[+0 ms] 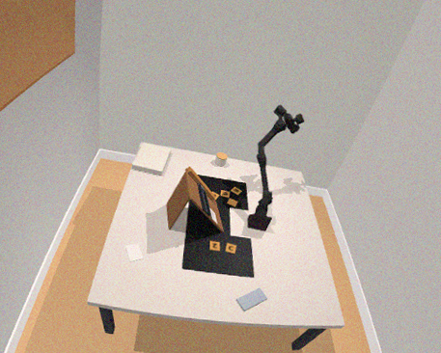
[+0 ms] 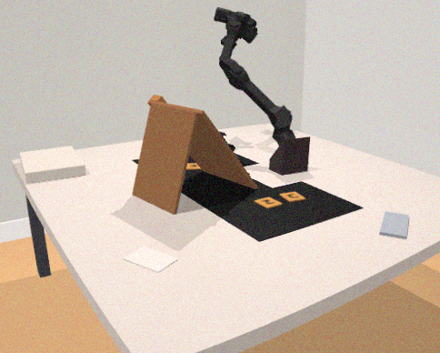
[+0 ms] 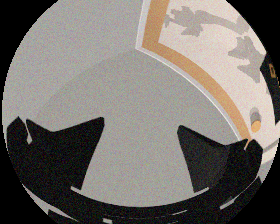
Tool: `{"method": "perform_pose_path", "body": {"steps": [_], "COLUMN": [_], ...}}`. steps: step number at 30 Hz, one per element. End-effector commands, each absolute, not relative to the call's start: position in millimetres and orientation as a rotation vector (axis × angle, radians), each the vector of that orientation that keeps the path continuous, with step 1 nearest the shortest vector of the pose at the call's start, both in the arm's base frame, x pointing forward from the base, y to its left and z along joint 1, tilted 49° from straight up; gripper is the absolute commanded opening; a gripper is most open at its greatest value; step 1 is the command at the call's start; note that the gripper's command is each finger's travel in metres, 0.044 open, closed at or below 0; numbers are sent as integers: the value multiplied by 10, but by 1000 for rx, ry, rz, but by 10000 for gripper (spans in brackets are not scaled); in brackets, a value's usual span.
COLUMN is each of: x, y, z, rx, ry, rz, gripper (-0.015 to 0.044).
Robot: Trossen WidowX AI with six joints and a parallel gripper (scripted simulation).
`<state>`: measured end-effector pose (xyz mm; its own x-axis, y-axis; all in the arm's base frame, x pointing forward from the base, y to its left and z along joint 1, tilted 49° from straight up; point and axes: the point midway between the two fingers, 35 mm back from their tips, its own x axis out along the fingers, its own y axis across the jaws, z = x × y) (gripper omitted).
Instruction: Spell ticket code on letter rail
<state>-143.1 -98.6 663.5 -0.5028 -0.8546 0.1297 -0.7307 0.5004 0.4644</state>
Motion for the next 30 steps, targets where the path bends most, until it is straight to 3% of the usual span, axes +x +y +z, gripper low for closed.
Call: {"method": "perform_pose_path", "body": {"steps": [1, 6, 16, 23, 30], "x": [-1440, -1727, -2465, -2628, -2616], "y": [-979, -732, 424, 1201, 2133], "z": [6634, 6610, 6306, 5907, 5375], "rx": [1321, 1207, 650, 226, -208], "ry": [-2410, -2575, -2832, -2720, -2368], "rz": [-497, -266, 633, 1180, 1628], "gripper": [426, 440, 440, 440, 440]}}
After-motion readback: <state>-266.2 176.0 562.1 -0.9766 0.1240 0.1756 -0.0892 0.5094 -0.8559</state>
